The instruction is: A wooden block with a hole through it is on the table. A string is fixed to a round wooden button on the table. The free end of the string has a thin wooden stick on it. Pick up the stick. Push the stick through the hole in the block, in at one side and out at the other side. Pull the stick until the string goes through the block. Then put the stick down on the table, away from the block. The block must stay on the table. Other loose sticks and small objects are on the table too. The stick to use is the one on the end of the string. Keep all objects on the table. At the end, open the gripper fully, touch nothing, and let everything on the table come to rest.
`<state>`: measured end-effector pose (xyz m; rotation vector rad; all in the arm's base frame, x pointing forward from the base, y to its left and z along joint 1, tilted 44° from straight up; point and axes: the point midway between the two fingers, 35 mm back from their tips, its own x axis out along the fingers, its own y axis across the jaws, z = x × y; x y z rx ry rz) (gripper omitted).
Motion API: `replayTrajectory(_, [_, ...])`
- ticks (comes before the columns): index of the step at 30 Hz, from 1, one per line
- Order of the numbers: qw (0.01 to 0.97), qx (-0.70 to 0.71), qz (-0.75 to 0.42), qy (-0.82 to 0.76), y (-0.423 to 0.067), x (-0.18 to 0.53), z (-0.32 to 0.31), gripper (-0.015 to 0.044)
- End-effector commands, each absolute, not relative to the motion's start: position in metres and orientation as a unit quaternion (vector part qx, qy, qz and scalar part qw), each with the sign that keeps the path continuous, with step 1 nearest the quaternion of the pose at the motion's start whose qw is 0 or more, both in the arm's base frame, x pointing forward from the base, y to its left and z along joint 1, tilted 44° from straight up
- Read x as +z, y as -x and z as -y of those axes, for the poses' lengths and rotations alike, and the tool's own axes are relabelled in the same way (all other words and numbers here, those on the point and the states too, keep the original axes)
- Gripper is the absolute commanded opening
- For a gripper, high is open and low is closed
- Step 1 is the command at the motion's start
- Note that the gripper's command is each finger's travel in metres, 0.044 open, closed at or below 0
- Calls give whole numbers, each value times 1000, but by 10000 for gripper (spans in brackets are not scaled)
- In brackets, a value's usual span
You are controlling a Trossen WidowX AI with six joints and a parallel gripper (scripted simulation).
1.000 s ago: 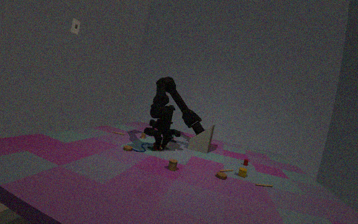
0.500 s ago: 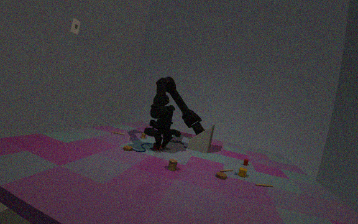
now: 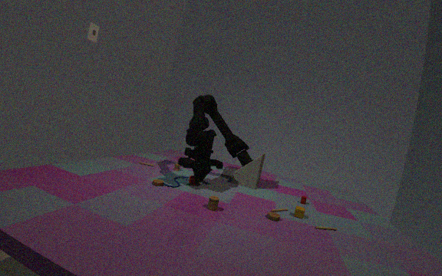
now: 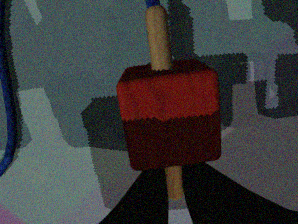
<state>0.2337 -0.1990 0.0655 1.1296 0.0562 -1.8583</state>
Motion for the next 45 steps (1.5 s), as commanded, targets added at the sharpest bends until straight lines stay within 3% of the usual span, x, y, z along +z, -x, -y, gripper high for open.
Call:
replayTrajectory(1, [467,-762,-21,-447,-234,65,198,0])
replayTrajectory(45, [463,-767,-27,-443,-236,61,195,0])
